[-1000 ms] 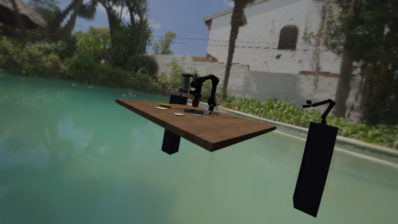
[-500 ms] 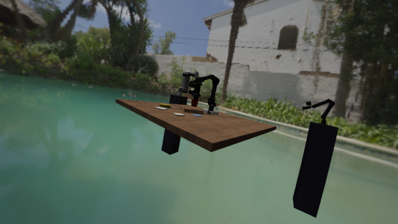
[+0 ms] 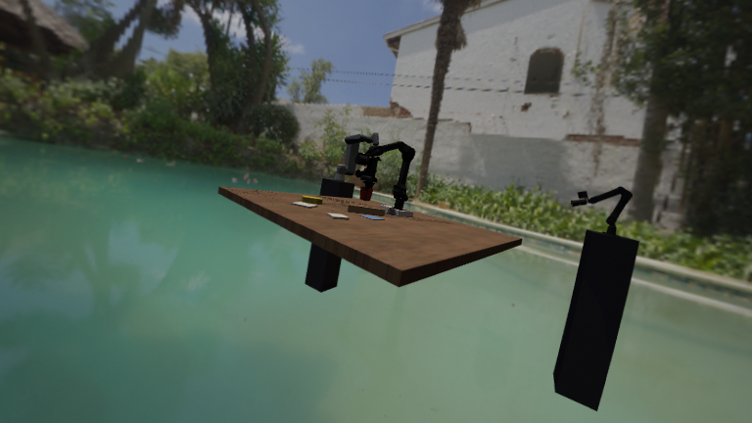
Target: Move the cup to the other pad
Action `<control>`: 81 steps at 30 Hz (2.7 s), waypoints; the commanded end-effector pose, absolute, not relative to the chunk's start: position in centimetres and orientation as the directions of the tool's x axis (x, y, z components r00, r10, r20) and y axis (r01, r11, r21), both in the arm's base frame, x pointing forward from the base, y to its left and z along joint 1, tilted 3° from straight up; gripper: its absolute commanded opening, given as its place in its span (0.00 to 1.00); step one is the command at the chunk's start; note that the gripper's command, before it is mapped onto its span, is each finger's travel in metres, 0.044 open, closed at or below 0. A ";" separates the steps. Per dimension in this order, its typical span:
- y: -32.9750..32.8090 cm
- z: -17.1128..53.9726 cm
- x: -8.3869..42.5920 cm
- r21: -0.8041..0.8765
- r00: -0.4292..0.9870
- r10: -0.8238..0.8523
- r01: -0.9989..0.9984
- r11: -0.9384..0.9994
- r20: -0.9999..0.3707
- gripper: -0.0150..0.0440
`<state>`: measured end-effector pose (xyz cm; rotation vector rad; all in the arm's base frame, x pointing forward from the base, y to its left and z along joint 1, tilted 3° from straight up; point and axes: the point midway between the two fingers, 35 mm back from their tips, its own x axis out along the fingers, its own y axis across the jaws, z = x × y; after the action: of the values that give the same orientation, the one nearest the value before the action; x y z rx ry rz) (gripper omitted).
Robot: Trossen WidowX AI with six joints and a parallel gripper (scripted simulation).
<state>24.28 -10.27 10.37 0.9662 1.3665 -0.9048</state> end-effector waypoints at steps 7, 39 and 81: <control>-11.8 10.2 23.0 0.022 0.012 0.031 0.933 0.359 -0.999 0.25; -14.0 8.4 21.0 0.019 0.010 0.028 0.933 0.359 -1.000 0.25; -14.1 4.0 20.8 0.023 0.013 0.029 0.934 0.356 -0.999 0.25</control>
<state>20.79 -14.07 3.97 0.9635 1.3657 -0.9111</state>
